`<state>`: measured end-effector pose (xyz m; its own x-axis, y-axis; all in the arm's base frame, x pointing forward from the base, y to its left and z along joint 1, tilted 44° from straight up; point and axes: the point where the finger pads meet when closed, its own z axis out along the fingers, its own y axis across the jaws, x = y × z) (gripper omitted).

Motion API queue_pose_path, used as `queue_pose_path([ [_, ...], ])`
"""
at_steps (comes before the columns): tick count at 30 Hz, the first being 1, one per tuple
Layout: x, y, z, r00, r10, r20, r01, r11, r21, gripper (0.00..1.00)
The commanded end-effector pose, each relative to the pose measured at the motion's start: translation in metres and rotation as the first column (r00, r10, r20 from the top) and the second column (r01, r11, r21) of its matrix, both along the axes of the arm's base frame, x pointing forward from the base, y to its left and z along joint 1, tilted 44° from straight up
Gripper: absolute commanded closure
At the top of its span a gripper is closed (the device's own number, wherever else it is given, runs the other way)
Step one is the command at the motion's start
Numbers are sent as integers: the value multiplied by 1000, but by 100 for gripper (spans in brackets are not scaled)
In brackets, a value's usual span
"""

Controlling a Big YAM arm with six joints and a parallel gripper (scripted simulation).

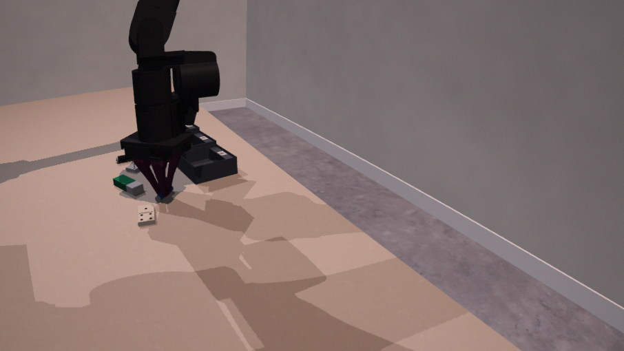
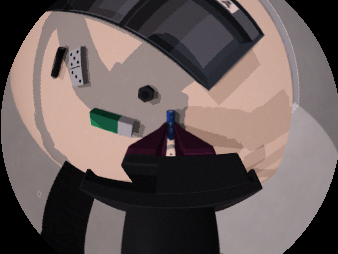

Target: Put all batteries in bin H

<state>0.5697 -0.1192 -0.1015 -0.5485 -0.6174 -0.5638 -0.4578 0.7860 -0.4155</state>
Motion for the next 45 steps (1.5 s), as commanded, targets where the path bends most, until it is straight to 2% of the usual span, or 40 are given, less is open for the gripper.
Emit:
queue_pose_path([
  [1, 3, 7, -7, 1000, 6, -11, -6, 1000, 8, 96],
  [12, 3, 7, -8, 1000, 6, -12, -6, 1000, 9, 96],
  [14, -9, 1, 8, 1000, -1, -7, 1, 1000, 3, 96],
  [16, -16, -6, 13, 1000, -6, -6, 6, 1000, -1, 96],
  [32, -48, -7, 46, 1000, -5, -4, 5, 1000, -3, 96],
  [37, -49, 1, 41, 1000, 7, -15, -7, 1000, 1, 96],
  [38, -51, 1, 30, 1000, 2, -30, -2, 1000, 8, 96],
  [45, -53, 0, 30, 1000, 1, -24, -1, 1000, 6, 96],
])
